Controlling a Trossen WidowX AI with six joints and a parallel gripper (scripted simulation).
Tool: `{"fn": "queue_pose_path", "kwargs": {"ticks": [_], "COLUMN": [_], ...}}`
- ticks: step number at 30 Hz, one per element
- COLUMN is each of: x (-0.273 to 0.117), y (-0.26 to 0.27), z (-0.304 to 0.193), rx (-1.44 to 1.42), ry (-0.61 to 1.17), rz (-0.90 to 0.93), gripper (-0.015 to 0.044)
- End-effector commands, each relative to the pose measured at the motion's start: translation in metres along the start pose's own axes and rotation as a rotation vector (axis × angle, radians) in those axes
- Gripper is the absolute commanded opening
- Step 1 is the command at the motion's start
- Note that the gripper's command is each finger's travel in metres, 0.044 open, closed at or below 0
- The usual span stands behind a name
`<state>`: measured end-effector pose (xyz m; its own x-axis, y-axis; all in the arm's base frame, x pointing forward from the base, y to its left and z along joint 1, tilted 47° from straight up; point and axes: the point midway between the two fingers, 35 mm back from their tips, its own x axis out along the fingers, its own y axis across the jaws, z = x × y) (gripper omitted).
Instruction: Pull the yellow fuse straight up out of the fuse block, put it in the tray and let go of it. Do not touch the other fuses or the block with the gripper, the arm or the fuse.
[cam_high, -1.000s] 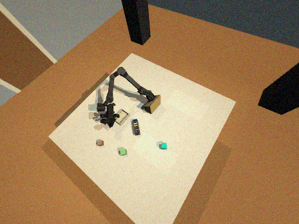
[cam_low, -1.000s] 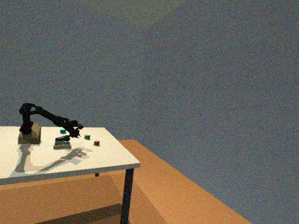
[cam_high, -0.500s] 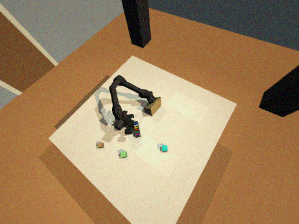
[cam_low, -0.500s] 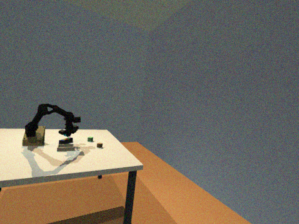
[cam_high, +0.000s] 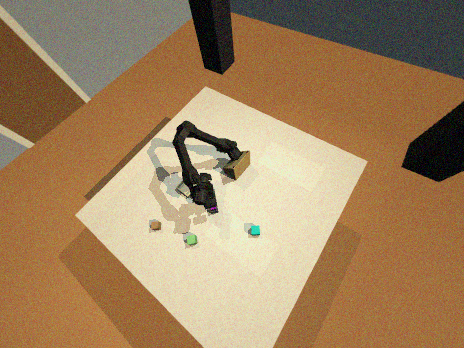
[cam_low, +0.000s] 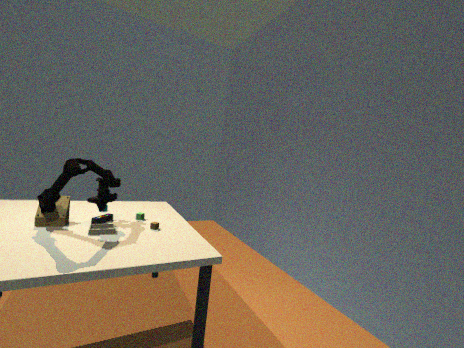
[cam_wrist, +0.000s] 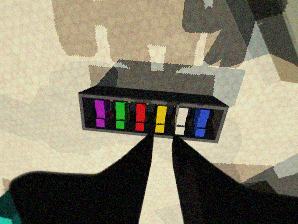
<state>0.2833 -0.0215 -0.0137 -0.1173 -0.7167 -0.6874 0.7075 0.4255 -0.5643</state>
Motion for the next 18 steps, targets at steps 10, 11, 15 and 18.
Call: {"fn": "queue_pose_path", "kwargs": {"ticks": [10,11,15,18], "x": [0.01,0.011,0.015,0.018], "y": [0.001,0.001,0.001,0.001], "z": [0.002,0.002,0.003,0.003], "rx": [0.007,0.007,0.007,0.007], "ry": [-0.009,-0.009,-0.009,-0.009], "rz": [0.001,0.001,0.0,0.0], "gripper": [0.0074,0.0074,0.0074,0.0074]}}
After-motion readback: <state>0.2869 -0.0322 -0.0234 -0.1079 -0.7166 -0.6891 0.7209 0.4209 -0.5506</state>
